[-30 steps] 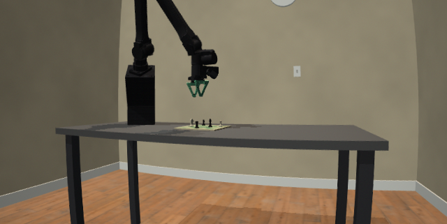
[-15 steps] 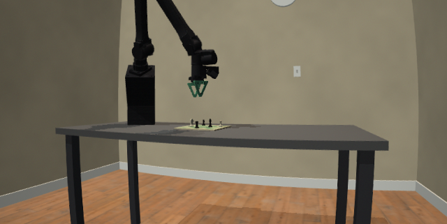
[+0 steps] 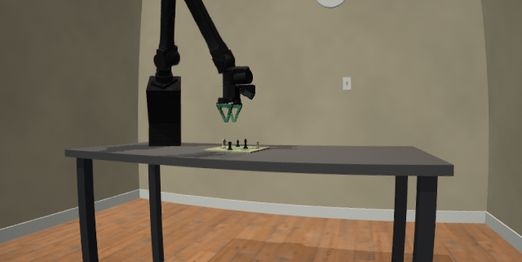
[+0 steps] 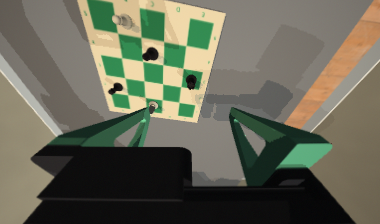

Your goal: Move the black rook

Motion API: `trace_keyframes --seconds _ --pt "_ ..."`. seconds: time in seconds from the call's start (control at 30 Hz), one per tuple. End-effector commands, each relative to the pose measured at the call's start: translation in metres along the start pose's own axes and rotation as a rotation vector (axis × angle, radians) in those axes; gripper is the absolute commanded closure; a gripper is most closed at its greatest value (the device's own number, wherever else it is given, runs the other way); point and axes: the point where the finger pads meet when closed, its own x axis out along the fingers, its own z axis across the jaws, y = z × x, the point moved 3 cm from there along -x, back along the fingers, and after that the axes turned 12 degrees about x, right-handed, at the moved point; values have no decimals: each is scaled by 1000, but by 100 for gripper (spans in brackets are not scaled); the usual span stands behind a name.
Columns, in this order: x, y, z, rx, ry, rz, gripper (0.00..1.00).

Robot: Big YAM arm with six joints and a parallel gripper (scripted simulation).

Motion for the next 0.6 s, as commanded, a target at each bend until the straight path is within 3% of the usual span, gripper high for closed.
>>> trace_keyframes --seconds 0.0,0.33,0.4,0.43,0.57 --pt "14 -12 -8 280 10 -14 0" --pt "22 -10 -2 727 7 -17 0" --pt "22 -10 -2 727 7 -17 0" --pt "22 -8 -2 840 13 -14 64" --pt "22 -8 -2 912 19 -15 64"
